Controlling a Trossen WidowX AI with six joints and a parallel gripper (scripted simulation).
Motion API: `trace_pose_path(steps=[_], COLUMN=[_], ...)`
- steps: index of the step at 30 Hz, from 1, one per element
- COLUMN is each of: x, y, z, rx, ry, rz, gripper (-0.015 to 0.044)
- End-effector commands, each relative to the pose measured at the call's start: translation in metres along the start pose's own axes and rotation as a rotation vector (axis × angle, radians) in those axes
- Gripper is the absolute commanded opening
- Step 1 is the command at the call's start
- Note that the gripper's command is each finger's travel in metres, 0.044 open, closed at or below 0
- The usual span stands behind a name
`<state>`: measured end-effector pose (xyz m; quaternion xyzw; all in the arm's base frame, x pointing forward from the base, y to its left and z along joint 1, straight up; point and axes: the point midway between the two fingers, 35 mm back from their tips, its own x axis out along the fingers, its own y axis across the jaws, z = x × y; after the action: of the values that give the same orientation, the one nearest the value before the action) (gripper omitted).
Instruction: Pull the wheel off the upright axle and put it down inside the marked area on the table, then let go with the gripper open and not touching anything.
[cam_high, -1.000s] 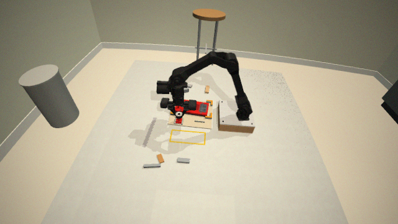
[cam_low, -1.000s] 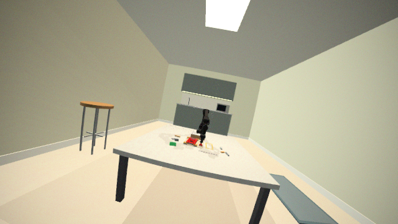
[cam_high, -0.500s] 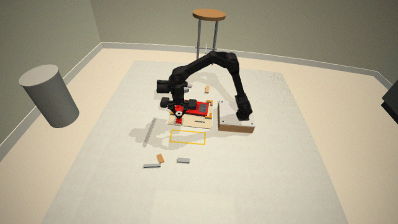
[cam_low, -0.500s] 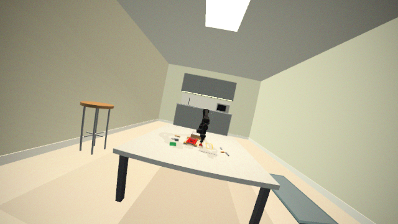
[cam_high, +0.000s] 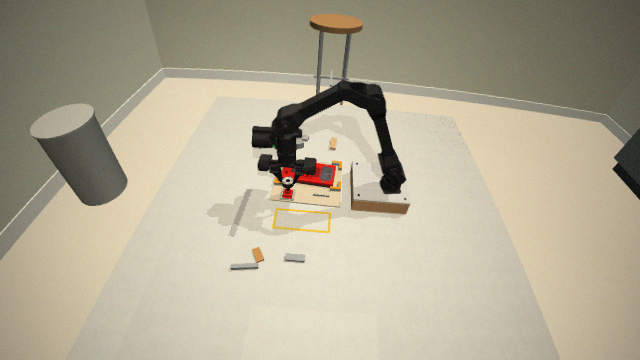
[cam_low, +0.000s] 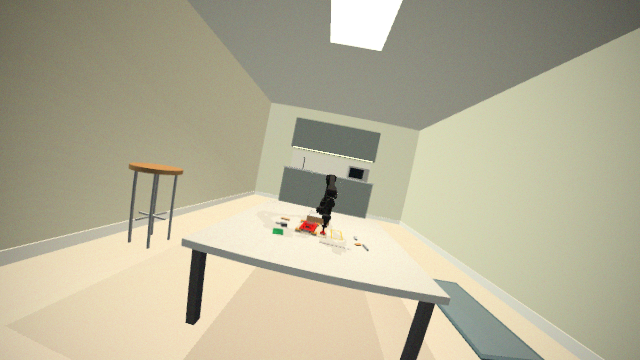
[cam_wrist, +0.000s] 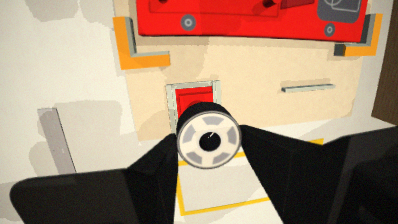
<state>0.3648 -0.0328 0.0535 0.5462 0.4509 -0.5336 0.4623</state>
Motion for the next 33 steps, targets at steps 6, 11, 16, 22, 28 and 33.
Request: trace_pose_path(steps=[6,11,16,22,28,33], x=[-0.005,-0.007,-0.012,-0.038,-0.033,-0.035], y=[0.001,0.001,0.001,-0.002,-0.005,-0.013], z=[0.0,0.0,0.0,0.0,-0.003,-0.026], rx=[-0.001,-0.001,-0.001,-0.001,-0.001,-0.001], ry=[-0.001,-0.001,-0.001,-0.001,0.0,0.001], rz=[0.007,0.008,0.008,0.008,-0.003,-0.001], gripper=[0.0,0.0,0.0,0.0,0.0,0.0])
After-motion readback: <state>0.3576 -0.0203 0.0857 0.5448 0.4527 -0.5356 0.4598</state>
